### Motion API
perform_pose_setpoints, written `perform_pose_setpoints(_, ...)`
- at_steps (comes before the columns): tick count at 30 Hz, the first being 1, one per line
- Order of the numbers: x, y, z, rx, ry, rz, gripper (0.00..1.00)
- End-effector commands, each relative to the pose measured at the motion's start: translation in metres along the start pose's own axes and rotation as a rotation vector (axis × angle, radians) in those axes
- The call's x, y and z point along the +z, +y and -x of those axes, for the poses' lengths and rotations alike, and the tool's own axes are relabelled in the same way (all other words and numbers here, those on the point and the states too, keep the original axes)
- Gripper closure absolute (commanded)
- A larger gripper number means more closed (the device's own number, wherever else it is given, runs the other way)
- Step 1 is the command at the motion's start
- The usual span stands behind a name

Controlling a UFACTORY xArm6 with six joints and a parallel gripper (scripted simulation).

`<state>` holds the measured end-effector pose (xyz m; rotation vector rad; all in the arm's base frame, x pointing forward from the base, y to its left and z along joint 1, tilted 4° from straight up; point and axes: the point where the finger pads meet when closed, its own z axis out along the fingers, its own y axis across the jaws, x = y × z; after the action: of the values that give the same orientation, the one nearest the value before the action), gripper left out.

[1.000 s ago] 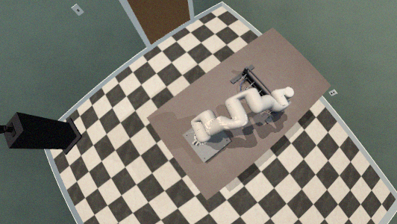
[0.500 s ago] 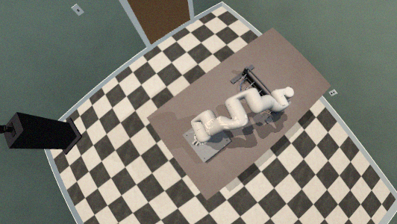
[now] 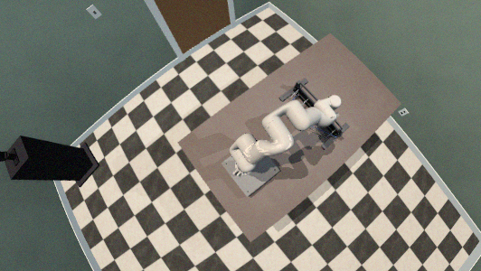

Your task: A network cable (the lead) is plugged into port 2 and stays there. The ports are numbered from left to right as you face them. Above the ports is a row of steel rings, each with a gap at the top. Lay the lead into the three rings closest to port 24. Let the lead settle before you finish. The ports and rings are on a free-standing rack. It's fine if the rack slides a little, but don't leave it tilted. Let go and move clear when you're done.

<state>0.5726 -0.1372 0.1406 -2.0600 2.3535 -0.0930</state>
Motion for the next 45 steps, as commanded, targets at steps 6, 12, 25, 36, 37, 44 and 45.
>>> perform_pose_setpoints(6, -0.001, 0.045, 0.077, 0.0, 0.004, -0.014, 1.0)
perform_pose_setpoints(12, 0.001, 0.07, 0.106, 0.0, 0.004, -0.015, 1.0)
perform_pose_setpoints(25, 0.001, 0.07, 0.106, 0.0, 0.004, -0.015, 0.67)
perform_pose_setpoints(36, 0.001, 0.07, 0.106, 0.0, 0.004, -0.015, 0.67)
perform_pose_setpoints(37, 0.001, 0.07, 0.106, 0.0, 0.004, -0.015, 0.67)
perform_pose_setpoints(44, 0.001, 0.07, 0.106, 0.0, 0.004, -0.015, 0.67)
perform_pose_setpoints(45, 0.001, 0.07, 0.106, 0.0, 0.004, -0.015, 0.67)
